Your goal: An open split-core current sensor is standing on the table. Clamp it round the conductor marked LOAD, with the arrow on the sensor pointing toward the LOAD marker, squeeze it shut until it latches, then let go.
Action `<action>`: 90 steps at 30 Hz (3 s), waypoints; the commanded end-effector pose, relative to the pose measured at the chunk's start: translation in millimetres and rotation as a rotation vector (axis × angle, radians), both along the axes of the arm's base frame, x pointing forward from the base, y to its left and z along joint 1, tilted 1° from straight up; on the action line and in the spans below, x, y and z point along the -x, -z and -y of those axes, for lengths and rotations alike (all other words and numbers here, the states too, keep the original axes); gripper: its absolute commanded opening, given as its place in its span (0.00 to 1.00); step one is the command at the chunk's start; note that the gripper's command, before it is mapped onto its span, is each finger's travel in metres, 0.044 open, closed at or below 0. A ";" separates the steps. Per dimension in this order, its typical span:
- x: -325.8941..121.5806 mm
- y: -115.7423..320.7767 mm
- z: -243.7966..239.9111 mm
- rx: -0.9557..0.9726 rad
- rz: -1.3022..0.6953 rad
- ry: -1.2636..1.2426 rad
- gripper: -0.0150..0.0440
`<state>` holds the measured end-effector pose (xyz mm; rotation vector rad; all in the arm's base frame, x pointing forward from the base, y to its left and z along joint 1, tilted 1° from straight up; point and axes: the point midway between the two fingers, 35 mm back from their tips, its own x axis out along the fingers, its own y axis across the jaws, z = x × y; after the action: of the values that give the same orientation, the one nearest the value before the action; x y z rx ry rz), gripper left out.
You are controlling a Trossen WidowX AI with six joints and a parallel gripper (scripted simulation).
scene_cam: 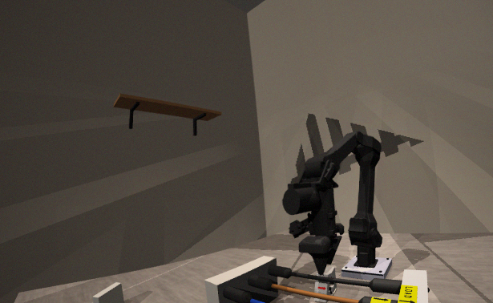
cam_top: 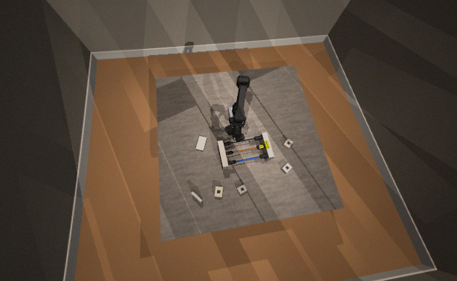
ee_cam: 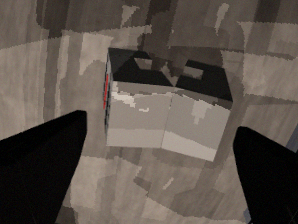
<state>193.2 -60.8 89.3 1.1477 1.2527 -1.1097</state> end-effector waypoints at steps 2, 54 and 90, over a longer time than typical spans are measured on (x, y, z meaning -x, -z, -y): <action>1.4 10.1 0.1 0.002 -0.008 0.006 0.80; -2.2 -93.5 1.7 0.002 -0.008 0.006 0.25; -141.1 -99.7 -3.0 0.000 0.002 0.101 0.25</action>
<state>319.7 -59.4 189.6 1.2129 1.2182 -1.1744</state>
